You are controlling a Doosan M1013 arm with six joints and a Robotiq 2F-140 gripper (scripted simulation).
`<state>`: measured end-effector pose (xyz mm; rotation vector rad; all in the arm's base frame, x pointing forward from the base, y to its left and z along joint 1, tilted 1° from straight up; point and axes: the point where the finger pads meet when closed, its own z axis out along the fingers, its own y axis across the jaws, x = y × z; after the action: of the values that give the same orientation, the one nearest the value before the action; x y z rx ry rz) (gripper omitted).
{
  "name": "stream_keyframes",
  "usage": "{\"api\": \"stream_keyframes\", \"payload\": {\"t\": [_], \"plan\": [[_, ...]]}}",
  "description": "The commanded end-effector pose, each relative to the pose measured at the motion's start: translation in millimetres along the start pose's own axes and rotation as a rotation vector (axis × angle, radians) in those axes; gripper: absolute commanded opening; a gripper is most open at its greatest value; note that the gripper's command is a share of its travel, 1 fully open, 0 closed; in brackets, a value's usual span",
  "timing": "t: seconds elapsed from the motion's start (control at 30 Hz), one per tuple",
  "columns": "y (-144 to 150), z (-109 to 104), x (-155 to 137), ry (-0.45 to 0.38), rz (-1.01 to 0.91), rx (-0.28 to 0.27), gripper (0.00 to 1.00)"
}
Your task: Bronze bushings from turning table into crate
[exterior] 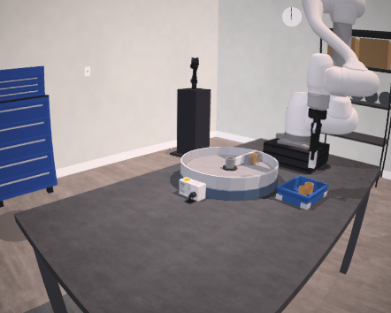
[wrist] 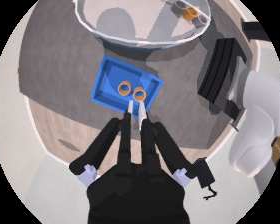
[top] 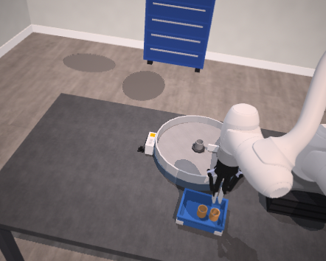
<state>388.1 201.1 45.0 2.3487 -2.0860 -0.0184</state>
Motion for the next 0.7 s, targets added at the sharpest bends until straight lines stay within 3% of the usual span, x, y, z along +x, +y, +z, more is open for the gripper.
{"api": "stream_keyframes", "payload": {"t": [0.0, 0.67], "plan": [[-0.6, -3.3, -0.4, 0.0, 0.003, 0.001, 0.1], [-0.6, -9.4, -0.4, 0.0, 0.003, 0.001, 0.1]]}}
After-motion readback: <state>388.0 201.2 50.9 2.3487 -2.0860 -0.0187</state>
